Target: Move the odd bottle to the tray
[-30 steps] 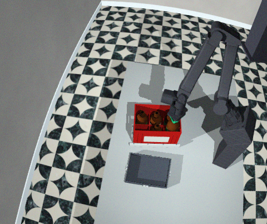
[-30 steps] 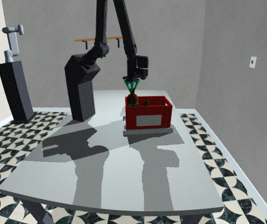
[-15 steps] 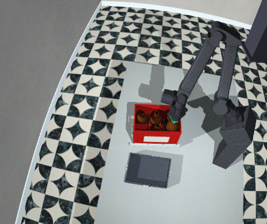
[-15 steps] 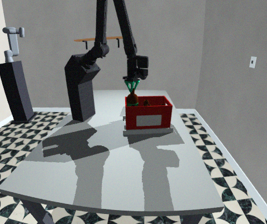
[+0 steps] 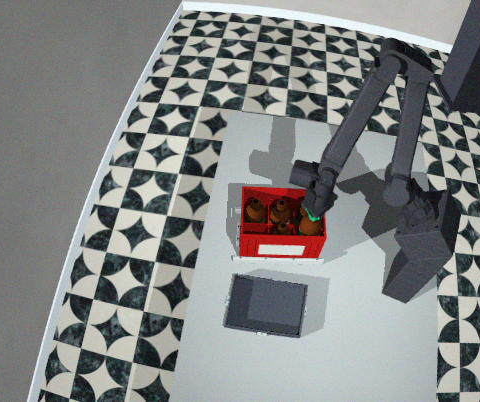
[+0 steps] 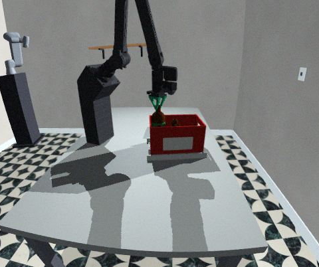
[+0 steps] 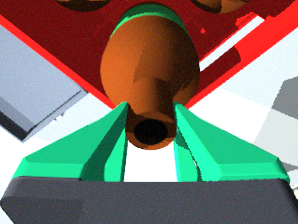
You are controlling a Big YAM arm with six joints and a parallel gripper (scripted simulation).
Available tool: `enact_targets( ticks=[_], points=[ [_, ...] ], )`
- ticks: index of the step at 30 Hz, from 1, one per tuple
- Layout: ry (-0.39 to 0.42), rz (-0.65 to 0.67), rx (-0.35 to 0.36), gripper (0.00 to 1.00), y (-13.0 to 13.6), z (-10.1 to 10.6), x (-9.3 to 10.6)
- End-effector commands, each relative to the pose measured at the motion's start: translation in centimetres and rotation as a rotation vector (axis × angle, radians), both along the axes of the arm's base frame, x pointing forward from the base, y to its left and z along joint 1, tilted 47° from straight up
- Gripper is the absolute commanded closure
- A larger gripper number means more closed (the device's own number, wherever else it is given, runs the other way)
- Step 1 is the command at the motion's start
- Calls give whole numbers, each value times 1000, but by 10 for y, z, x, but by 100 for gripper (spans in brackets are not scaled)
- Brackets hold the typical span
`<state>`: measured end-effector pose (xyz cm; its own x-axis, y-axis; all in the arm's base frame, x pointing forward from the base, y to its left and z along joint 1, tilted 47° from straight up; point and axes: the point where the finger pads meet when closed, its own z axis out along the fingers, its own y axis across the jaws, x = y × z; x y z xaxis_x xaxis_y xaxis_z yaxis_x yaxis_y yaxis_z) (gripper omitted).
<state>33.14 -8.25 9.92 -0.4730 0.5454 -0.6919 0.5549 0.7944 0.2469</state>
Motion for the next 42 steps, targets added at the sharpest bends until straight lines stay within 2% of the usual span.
enact_targets(
  ticks=[1,13,31,42],
  points=[
    [-13,1,3,100,4,7,-2],
    [-14,1,3,100,6,13,-7],
    [-35,1,1,100,10,37,-14],
    [-35,0,0,100,12,42,-19]
  ],
)
